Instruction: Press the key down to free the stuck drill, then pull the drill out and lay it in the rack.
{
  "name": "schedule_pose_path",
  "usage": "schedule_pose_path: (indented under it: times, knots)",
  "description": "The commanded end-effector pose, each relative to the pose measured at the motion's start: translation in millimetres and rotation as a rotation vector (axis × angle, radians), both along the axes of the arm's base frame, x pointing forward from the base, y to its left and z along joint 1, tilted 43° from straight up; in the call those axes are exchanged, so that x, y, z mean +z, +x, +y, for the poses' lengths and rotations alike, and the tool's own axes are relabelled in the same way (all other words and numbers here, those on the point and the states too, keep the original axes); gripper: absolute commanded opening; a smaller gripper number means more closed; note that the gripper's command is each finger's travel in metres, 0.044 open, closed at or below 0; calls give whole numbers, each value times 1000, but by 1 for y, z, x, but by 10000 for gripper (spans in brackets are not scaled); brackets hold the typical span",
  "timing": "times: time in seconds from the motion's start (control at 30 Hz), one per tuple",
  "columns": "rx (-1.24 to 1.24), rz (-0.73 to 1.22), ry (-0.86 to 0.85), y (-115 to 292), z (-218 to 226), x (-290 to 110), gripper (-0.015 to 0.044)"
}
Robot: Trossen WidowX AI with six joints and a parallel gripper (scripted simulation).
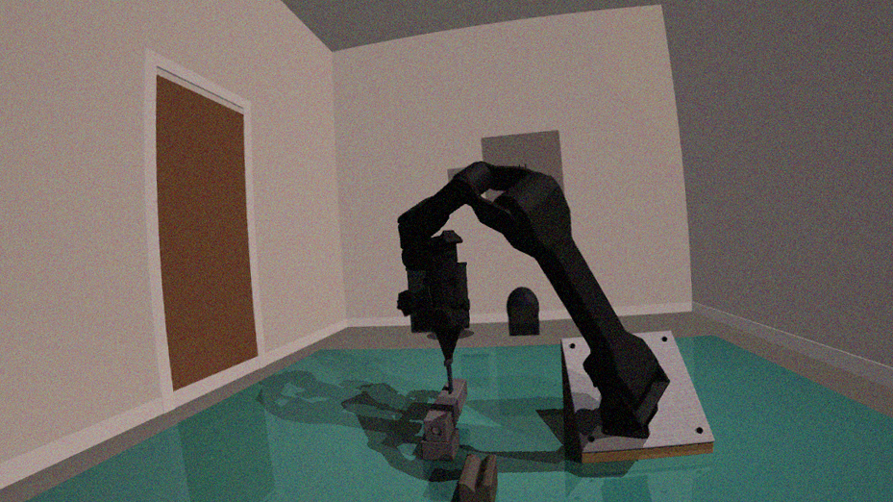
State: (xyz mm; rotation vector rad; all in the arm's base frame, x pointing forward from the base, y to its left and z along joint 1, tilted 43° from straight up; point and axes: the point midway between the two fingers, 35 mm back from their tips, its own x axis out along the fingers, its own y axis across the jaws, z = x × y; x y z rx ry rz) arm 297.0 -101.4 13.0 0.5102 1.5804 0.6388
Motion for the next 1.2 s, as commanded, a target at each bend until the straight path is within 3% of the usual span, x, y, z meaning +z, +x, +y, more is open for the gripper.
schedule_pose_path:
  times: [0.0,1.17]
  knots:
    - [-5,2,6,0,2,-2,0]
    - [-5,2,6,-4,8,-12,0]
